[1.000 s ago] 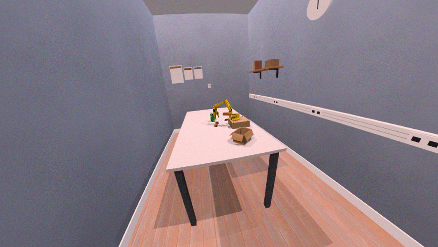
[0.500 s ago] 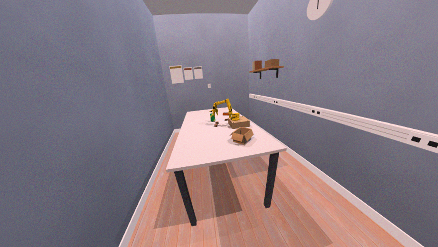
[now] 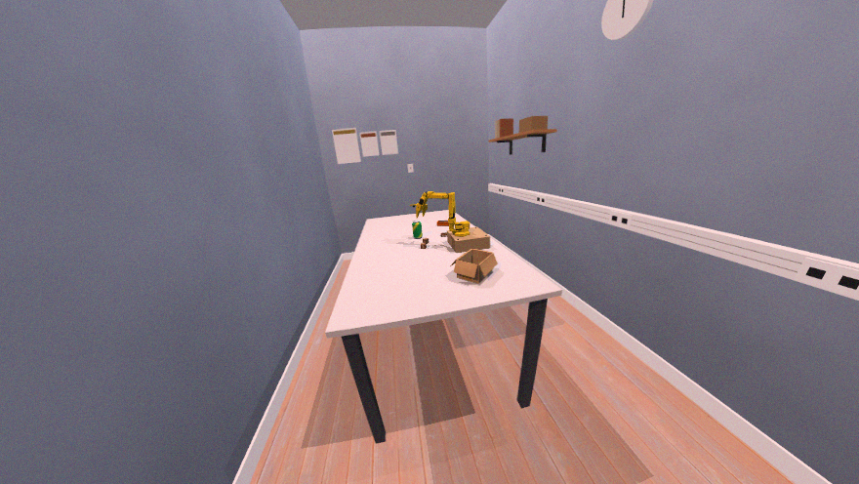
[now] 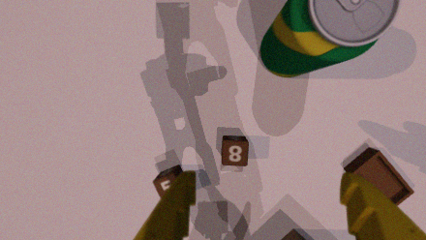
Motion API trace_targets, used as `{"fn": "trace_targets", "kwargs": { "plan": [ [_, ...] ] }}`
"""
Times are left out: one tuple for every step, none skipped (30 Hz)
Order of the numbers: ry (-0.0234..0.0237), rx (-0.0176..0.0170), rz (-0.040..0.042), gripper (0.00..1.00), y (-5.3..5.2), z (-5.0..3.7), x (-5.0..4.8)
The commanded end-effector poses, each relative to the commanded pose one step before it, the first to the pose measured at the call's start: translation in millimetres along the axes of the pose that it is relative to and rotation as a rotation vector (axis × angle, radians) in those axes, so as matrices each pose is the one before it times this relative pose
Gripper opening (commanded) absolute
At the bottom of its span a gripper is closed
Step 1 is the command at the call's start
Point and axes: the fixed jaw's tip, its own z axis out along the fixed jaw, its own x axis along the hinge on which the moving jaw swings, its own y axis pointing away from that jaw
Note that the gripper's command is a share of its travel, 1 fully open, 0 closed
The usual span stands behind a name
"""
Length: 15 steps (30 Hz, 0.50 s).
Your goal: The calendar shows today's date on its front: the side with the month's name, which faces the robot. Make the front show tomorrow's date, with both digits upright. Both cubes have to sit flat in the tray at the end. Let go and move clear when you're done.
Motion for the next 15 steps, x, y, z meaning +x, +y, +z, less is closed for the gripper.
{"fn": "trace_targets", "kwargs": {
  "plan": [
    [-0.03613, -0.00684, 0.00018, 0.35, -0.77, -8.266, -5.213],
    [-0.00016, -0.00006, 0.00000, 0.35, 0.00, -0.038, -0.019],
    [0.00000, 0.00000, 0.00000, 0.35, 0.00, 0.000, 0.000],
    [0.00000, 0.00000, 0.00000, 0.35, 0.00, 0.000, 0.000],
    [0.00001, 0.00000, -0.00004, 0.35, 0.00, 0.000, 0.001],
    [0.00000, 0.00000, -0.00022, 0.35, 0.00, 0.006, 0.006],
    [0.00000, 0.00002, -0.00066, 0.35, -0.01, 0.012, 0.012],
    [0.00000, -0.00001, -0.00123, 0.35, -0.01, 0.017, 0.024],
    [0.00000, 0.00001, -0.00198, 0.35, -0.01, 0.035, 0.043],
    [0.00000, 0.00003, -0.00286, 0.35, -0.02, 0.047, 0.061],
    [0.00000, -0.00001, -0.00390, 0.35, -0.02, 0.064, 0.080],
    [0.00000, 0.00004, -0.00503, 0.35, -0.02, 0.082, 0.104],
    [0.00001, 0.00000, -0.00625, 0.35, -0.03, 0.099, 0.135],
    [0.00001, 0.00004, -0.00757, 0.35, -0.04, 0.123, 0.154],
    [0.00001, 0.00003, -0.00899, 0.35, -0.04, 0.146, 0.191]
  ]
}}
